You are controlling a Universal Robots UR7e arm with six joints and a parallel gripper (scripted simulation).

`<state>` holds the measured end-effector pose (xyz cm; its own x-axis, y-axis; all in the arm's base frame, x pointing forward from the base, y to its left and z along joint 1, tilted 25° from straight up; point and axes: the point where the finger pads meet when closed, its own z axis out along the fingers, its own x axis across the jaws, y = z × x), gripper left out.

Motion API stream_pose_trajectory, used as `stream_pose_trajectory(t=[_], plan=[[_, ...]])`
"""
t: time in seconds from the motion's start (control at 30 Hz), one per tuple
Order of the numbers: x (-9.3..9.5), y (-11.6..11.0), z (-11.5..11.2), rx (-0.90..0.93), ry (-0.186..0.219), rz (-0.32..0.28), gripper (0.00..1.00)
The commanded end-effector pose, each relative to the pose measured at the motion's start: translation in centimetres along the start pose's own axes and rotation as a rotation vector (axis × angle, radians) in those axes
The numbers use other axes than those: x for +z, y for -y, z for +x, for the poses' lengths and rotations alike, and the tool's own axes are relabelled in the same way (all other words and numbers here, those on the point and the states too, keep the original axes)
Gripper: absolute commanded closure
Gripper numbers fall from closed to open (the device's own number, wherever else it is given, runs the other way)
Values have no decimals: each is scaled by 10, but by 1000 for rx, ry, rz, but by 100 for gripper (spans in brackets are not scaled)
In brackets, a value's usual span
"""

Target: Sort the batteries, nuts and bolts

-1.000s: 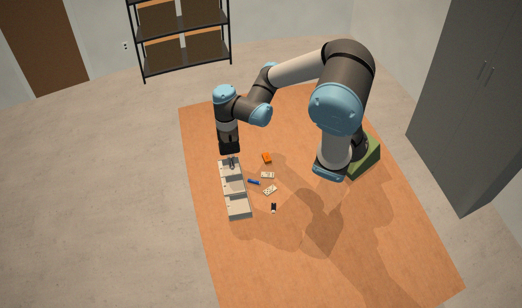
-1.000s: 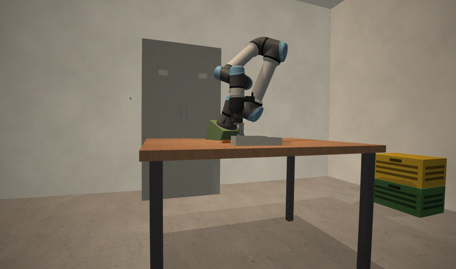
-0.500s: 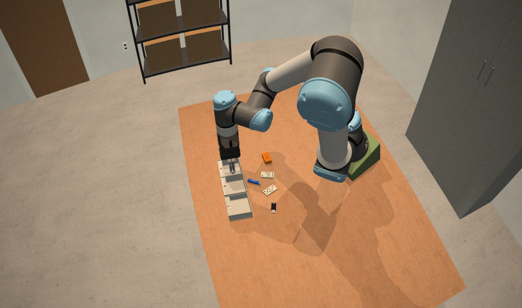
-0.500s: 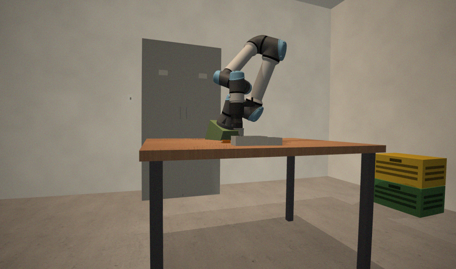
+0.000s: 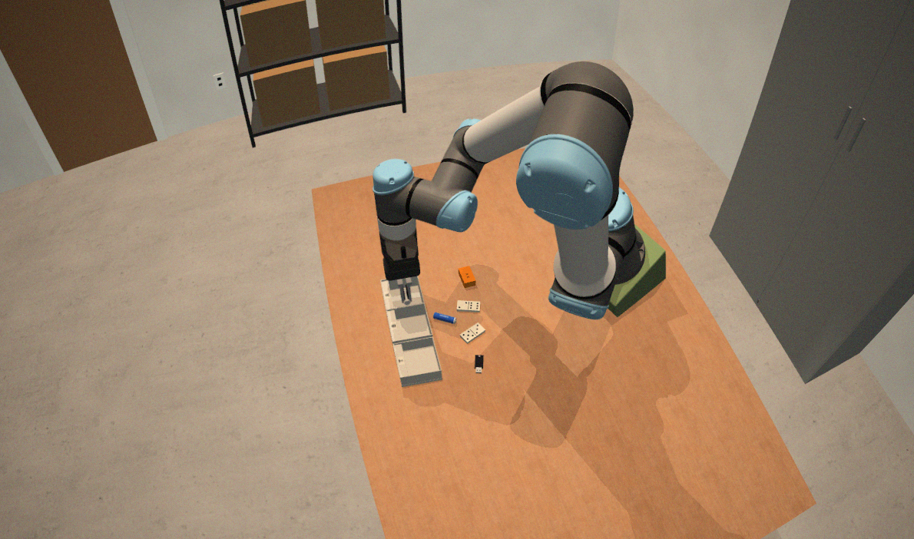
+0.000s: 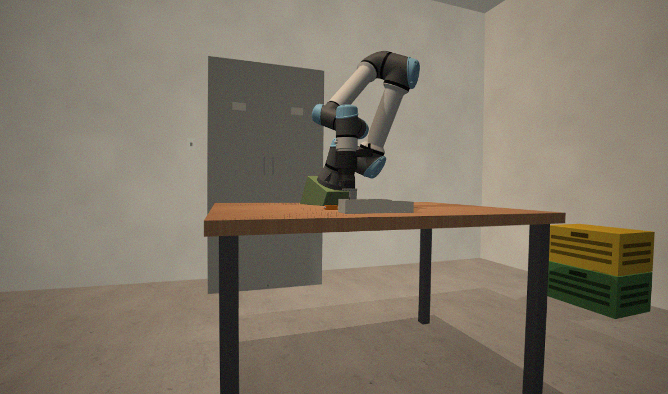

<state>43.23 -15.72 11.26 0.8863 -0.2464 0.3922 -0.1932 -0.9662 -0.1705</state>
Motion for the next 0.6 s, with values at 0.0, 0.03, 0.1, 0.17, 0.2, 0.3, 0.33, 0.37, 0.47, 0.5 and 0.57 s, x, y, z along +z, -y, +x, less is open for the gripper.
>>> stream_pose_trajectory(t=[0.0, 0.03, 0.1, 0.17, 0.2, 0.3, 0.33, 0.37, 0.47, 0.5, 0.57], plan=[[-1, 0, 1, -1, -2, -2, 38], [-1, 0, 1, -1, -2, -2, 38], [-1, 0, 1, -1, -2, -2, 38], [-1, 0, 1, -1, -2, -2, 38], [-1, 0, 1, -1, -2, -2, 38], [-1, 0, 1, -1, -2, -2, 38], [-1, 0, 1, -1, -2, -2, 38], [-1, 0, 1, -1, -2, -2, 38], [-1, 0, 1, -1, -2, -2, 38], [-1, 0, 1, -1, -2, -2, 38], [-5, -2, 3, -2, -5, -6, 38]])
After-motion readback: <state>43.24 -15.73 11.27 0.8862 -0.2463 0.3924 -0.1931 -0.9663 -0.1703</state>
